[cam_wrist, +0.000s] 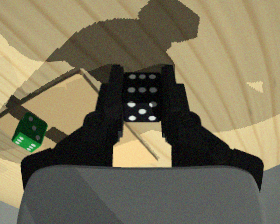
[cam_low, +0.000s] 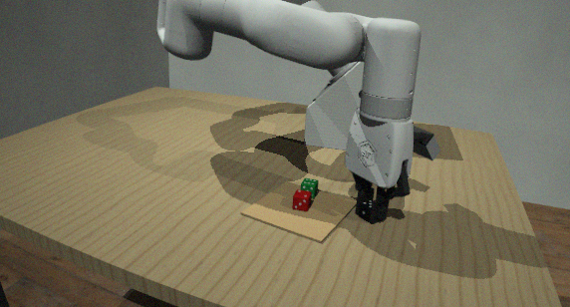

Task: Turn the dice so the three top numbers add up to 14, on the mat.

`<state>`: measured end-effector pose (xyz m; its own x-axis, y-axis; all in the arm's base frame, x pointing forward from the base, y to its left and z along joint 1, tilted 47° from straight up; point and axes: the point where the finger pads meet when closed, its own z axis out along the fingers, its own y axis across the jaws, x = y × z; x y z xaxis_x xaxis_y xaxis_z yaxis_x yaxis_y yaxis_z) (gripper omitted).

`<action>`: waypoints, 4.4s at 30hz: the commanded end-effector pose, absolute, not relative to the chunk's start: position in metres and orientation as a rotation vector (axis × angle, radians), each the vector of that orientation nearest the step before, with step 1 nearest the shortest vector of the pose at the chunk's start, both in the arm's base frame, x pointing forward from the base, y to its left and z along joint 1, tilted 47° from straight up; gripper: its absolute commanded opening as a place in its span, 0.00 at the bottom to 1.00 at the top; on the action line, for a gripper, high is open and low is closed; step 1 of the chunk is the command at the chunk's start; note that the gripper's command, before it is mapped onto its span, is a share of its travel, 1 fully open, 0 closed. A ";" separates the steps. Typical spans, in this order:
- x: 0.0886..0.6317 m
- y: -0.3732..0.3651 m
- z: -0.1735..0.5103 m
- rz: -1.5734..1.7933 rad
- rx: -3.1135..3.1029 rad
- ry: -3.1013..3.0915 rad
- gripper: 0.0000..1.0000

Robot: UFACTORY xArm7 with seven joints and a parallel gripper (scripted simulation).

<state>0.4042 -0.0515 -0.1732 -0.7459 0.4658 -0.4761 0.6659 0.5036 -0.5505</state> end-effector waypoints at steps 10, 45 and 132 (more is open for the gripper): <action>0.406 -0.026 -0.150 -1.075 0.955 2.484 0.21; 0.408 0.024 -0.108 -1.009 1.201 2.315 0.21; 0.436 0.031 -0.131 -0.041 2.320 0.350 0.21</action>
<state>0.4351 0.0293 -0.1319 0.9636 0.2086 -0.1673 0.2650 -0.6614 0.7017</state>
